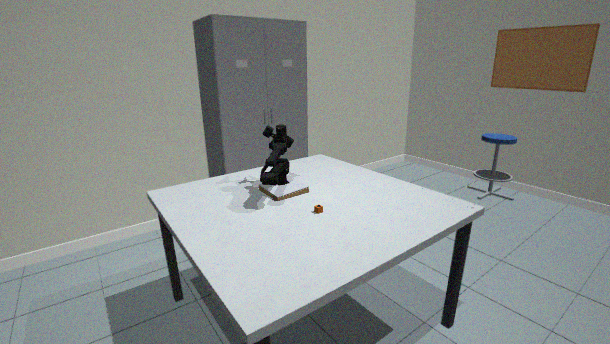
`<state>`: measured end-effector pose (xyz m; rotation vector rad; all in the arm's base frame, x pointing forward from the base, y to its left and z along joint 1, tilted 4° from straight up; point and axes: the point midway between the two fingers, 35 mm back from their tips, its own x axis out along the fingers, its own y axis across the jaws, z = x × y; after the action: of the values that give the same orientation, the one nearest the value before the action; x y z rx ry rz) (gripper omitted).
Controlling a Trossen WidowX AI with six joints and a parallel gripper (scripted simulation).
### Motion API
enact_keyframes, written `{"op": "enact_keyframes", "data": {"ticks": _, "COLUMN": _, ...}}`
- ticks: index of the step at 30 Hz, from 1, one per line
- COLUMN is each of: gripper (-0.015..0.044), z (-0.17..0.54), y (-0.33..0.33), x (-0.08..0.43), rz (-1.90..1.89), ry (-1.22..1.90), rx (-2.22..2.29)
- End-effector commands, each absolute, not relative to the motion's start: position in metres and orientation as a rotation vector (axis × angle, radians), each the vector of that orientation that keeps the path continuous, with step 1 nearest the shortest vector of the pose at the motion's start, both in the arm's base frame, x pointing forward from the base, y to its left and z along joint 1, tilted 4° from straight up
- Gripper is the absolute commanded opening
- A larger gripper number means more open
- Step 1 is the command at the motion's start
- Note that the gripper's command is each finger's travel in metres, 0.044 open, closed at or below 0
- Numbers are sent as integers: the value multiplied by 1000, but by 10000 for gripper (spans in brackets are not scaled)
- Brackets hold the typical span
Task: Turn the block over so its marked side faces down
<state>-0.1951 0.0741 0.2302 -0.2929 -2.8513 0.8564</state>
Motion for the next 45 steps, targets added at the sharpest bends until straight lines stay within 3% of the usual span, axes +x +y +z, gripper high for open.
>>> {"op": "enact_keyframes", "data": {"ticks": 1, "gripper": 426, "z": 230, "y": 76, "x": -195, "rz": 872, "ry": -2846, "rx": -308}}
{"op": "enact_keyframes", "data": {"ticks": 9, "gripper": 440, "z": 235, "y": 163, "x": -160, "rz": 1456, "ry": -2363, "rx": -914}}
{"op": "enact_keyframes", "data": {"ticks": 20, "gripper": 440, "z": 230, "y": 263, "x": -43, "rz": 1797, "ry": -1108, "rx": -1383}}
{"op": "enact_keyframes", "data": {"ticks": 32, "gripper": 440, "z": 205, "y": 274, "x": 145, "rz": 1445, "ry": 210, "rx": -1221}}
{"op": "enact_keyframes", "data": {"ticks": 45, "gripper": 440, "z": 162, "y": 154, "x": 313, "rz": 680, "ry": 1106, "rx": -643}}
